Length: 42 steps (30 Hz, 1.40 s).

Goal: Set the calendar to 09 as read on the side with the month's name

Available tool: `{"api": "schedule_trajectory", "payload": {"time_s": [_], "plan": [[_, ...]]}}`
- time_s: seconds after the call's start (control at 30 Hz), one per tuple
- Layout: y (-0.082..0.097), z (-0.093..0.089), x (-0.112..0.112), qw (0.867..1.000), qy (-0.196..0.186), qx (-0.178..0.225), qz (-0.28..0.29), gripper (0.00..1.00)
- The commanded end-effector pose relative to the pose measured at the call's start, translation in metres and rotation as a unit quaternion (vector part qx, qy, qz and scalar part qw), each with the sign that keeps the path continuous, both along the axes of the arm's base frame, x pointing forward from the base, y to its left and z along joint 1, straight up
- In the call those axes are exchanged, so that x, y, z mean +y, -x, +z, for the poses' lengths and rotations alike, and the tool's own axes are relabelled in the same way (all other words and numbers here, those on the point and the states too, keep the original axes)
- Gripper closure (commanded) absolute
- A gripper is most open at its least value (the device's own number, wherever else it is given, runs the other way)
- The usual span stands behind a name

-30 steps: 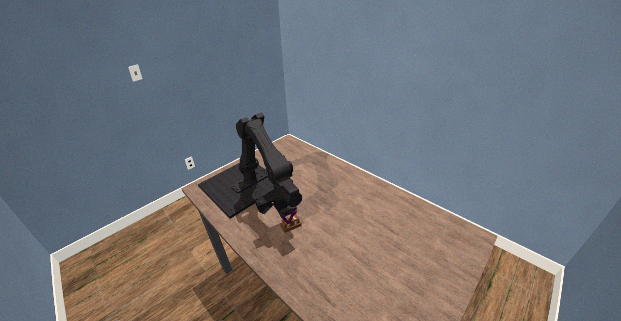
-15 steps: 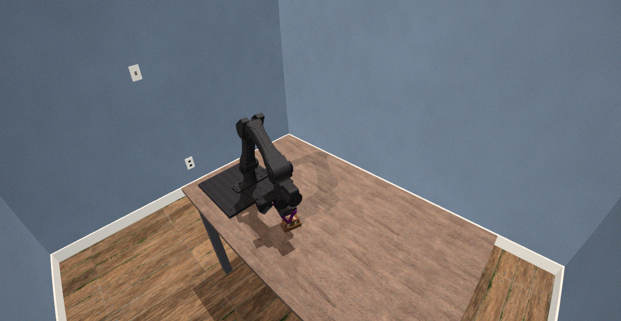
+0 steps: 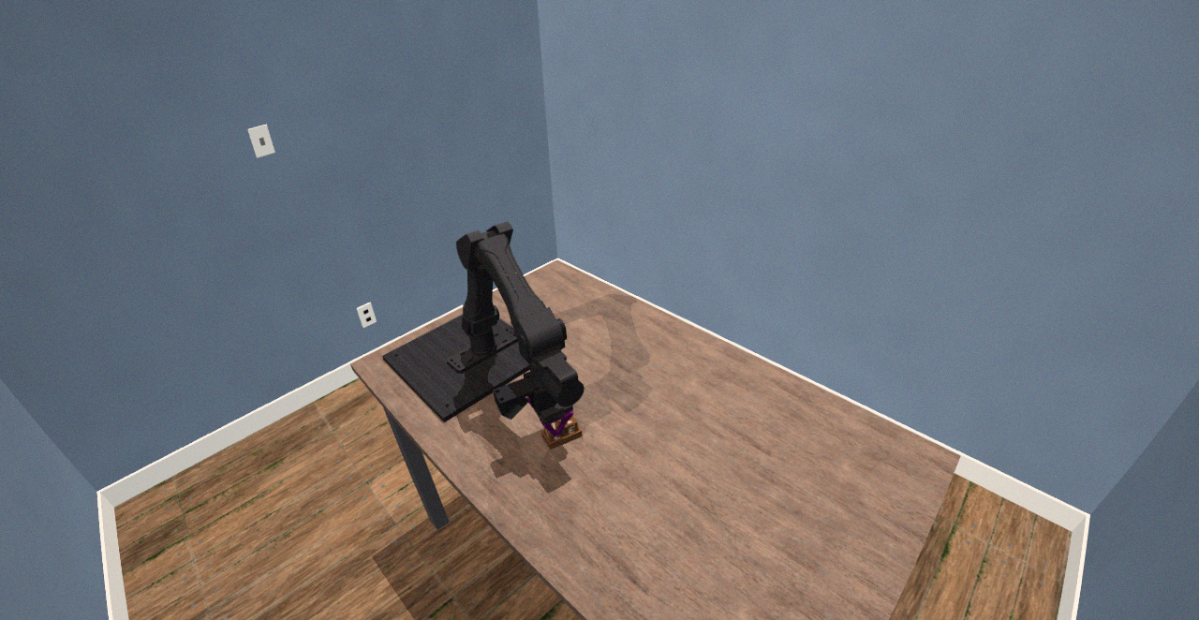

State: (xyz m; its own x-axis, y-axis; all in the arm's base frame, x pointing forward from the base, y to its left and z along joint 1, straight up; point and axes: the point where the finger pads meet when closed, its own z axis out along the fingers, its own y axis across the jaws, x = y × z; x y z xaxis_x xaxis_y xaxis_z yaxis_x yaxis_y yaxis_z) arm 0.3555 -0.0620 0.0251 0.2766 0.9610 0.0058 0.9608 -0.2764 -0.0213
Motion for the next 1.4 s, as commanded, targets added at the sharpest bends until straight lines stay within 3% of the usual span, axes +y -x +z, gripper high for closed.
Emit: {"api": "schedule_trajectory", "payload": {"time_s": [0.0, 0.37, 1.37], "plan": [[-0.0052, 0.0008, -0.0033, 1.0, 0.008, -0.012, 0.0, 0.53], [-0.0052, -0.0086, -0.0034, 1.0, 0.008, -0.012, 0.0, 0.53], [-0.0052, -0.0089, -0.0034, 1.0, 0.008, -0.012, 0.0, 0.53]]}}
